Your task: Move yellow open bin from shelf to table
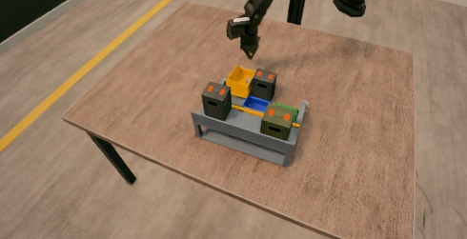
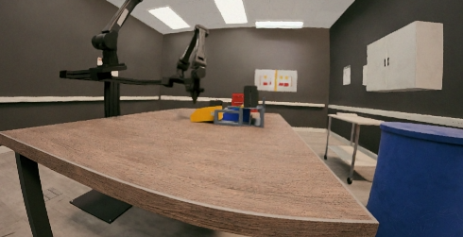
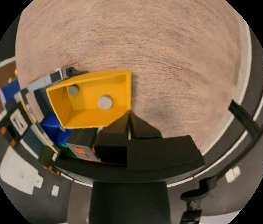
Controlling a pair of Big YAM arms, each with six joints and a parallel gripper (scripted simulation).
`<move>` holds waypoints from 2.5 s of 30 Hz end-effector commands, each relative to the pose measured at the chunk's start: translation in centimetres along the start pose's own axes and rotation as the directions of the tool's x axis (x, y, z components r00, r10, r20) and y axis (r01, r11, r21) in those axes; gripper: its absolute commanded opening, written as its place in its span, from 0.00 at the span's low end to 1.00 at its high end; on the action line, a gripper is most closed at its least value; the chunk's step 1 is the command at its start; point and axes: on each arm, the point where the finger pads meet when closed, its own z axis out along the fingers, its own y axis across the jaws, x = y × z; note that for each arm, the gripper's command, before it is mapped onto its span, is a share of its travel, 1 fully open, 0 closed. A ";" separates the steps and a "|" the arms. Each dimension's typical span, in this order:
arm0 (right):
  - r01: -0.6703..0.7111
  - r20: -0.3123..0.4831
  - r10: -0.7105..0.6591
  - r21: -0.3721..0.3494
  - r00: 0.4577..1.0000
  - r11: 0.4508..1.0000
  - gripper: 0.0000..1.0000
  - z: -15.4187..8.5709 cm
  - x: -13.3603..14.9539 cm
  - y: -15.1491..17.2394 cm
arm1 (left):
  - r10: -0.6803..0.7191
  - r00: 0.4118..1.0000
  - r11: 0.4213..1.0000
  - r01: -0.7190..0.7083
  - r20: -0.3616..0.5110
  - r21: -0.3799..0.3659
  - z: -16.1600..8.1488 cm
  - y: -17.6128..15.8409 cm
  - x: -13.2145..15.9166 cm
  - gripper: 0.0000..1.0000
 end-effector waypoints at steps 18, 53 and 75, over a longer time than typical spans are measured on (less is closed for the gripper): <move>-0.011 0.042 0.011 0.007 0.999 1.000 1.00 -0.7 -1.4 -0.3 | 0.006 1.000 1.000 -0.006 -0.006 0.009 0.4 -0.8 -0.3 0.00; -0.011 0.042 0.011 0.007 0.999 1.000 1.00 -0.7 -1.4 -0.3 | -0.001 1.000 1.000 0.001 0.020 -0.015 -5.6 0.2 -1.0 0.00; -0.011 0.042 0.011 0.007 0.999 1.000 1.00 -0.7 -1.4 -0.3 | 0.004 1.000 1.000 -0.004 0.006 -0.003 -6.4 -0.2 -0.7 0.00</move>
